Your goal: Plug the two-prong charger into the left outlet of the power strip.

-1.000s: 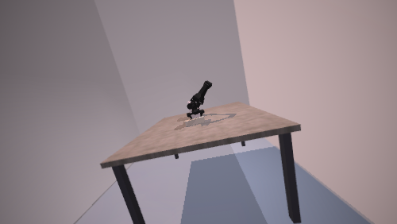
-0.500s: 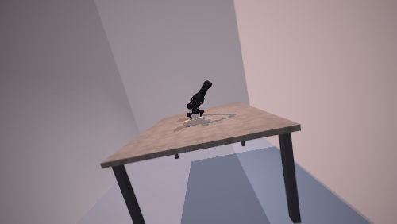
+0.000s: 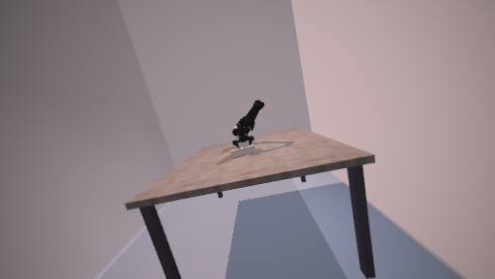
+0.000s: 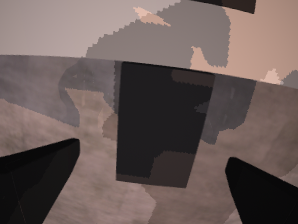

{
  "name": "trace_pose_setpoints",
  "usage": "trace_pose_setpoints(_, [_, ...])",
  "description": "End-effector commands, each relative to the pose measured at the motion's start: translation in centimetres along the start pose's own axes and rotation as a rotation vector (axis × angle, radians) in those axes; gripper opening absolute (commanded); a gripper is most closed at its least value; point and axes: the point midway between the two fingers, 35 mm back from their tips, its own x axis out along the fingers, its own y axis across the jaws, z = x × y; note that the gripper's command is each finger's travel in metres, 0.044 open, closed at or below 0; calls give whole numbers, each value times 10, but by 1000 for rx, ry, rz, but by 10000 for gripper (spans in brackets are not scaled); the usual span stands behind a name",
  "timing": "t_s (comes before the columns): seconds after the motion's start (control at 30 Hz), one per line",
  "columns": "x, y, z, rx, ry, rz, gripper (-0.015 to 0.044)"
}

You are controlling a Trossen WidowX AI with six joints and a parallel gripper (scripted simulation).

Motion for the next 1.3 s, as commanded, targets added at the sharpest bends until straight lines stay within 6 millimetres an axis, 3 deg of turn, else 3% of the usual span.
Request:
trace_pose_setpoints(0.0, [-1,0,-4,-9,-4,-6,440])
trace_pose_setpoints(0.93, [2,0,-33,2,-16,1,440])
trace_pose_setpoints(1.0, [-12,-2,-28,10,-136,2,440])
trace_pose_setpoints(1.17, [-70,0,-23,0,-555,-3,440])
trace_pose_setpoints(1.27, [-77,1,-23,-7,-607,-5,440])
